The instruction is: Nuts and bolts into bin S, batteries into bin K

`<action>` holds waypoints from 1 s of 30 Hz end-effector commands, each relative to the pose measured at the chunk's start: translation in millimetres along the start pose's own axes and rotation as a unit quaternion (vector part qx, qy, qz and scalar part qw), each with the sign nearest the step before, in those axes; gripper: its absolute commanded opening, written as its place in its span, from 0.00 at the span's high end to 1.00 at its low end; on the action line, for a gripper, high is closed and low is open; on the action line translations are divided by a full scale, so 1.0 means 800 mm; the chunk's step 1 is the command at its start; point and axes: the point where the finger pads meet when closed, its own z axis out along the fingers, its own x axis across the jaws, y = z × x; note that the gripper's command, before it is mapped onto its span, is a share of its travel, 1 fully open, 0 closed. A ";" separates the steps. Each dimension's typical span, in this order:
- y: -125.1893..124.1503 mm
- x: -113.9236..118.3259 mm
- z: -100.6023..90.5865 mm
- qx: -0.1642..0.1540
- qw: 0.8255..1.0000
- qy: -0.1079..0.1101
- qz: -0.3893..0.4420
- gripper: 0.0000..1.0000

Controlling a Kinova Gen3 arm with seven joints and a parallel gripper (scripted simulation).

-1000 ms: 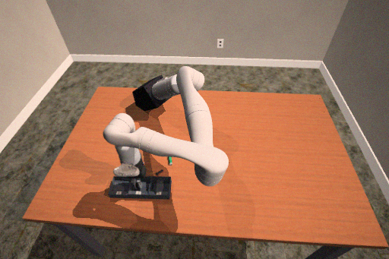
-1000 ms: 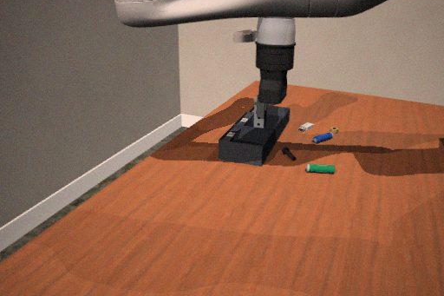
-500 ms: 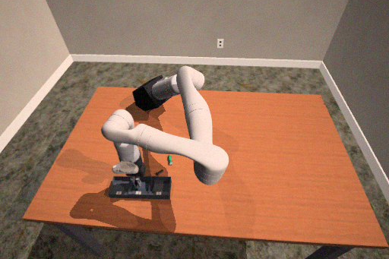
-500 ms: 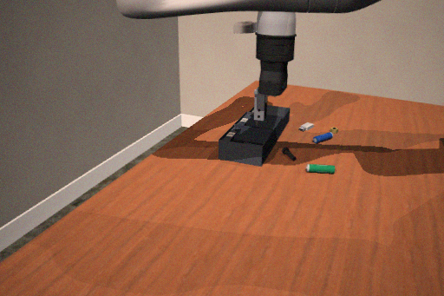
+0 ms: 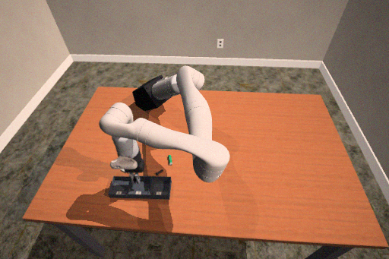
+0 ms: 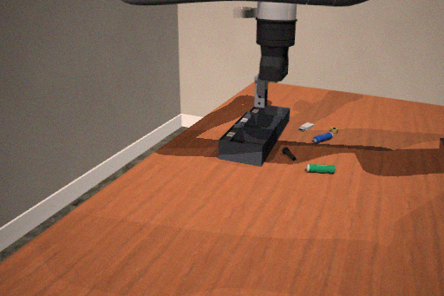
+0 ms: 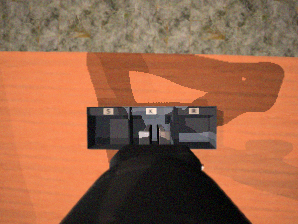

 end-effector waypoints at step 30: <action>-0.003 -0.103 0.012 0.002 1.000 -0.001 -0.002 0.69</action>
